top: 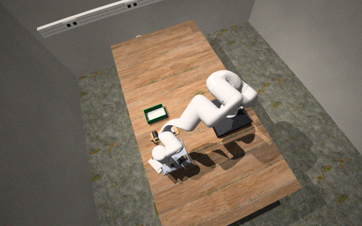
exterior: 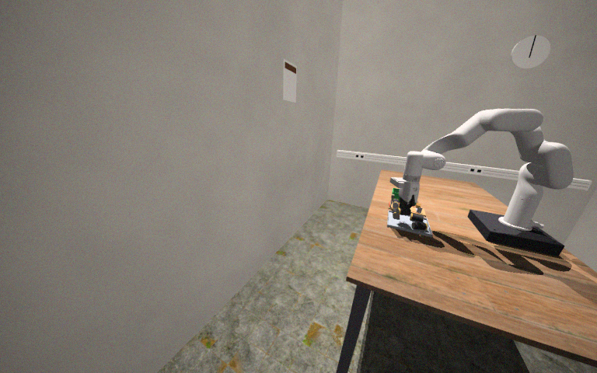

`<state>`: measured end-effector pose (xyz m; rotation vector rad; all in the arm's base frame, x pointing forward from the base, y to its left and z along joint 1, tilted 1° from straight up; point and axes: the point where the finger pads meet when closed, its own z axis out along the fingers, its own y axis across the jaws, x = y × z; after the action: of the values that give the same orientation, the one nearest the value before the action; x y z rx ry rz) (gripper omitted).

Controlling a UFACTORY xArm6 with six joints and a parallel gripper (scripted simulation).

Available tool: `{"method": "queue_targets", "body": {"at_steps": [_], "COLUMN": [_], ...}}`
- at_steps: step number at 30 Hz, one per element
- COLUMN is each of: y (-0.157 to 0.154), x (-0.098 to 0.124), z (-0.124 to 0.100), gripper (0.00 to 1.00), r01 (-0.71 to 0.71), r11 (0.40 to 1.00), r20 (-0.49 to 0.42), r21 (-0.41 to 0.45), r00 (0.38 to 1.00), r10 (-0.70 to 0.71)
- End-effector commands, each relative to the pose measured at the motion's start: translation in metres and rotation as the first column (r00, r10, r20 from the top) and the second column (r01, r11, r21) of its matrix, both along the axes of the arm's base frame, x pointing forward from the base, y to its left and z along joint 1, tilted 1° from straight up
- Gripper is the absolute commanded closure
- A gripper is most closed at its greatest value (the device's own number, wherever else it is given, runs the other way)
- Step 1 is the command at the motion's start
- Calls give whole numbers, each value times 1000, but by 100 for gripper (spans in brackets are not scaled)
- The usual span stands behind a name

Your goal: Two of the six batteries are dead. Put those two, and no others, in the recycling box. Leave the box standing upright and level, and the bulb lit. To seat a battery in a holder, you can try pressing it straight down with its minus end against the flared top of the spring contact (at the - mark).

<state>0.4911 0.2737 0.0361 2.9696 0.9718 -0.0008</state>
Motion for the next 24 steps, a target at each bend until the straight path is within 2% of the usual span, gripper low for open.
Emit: {"method": "queue_targets", "body": {"at_steps": [1,4,16,24], "y": [2,3,3,3], "x": [3,2,2,2], "z": [53,76,77,77], "gripper": [72,72,72,72], "r01": [0,0,-24,-176], "r11": [1000,1000,1000,984], "r20": [11,11,10,8], "r21": [6,6,6,3], "r00": [1000,1000,1000,984], "r10": [0,0,24,176]}}
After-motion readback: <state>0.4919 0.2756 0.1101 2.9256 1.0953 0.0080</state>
